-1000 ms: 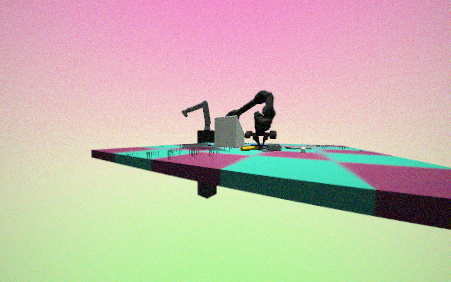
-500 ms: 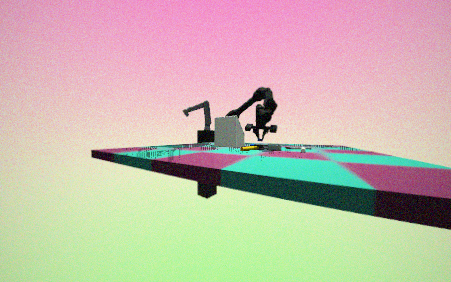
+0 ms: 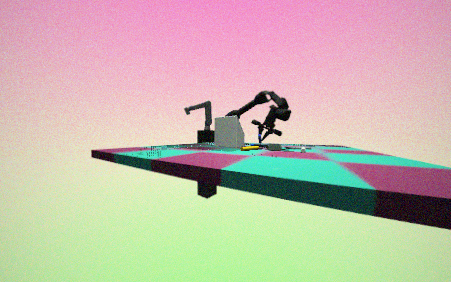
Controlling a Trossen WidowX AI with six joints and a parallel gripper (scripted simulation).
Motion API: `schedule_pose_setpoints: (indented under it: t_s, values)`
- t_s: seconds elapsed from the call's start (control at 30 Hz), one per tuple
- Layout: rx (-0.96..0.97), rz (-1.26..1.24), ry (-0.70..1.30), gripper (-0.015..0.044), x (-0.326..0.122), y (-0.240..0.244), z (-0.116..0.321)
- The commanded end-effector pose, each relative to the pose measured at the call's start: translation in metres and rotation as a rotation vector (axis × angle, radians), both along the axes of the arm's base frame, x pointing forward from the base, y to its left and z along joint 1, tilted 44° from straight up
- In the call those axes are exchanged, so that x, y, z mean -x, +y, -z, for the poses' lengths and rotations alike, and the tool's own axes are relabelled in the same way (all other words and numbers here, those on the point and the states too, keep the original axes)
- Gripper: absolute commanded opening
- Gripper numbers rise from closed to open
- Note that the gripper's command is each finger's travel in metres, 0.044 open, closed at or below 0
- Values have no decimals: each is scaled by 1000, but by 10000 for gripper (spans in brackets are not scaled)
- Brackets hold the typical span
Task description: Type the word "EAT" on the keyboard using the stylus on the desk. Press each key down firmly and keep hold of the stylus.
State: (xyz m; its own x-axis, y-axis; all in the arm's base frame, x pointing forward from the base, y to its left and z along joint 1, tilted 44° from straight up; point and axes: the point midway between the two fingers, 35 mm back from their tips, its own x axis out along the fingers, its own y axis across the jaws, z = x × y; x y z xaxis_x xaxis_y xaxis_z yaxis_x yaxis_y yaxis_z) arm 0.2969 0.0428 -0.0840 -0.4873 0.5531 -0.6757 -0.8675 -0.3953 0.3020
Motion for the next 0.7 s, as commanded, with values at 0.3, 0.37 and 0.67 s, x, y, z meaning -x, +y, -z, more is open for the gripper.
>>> schedule_pose_setpoints:
  t_s: [0.3, 0.37, 0.67]
  values:
    - [566, 12, -69, 0, -47, -14, -14]
    - [649, 35, -99, 0, -56, -15, -19]
    - [984, 195, -284, 0, -99, -16, -52]
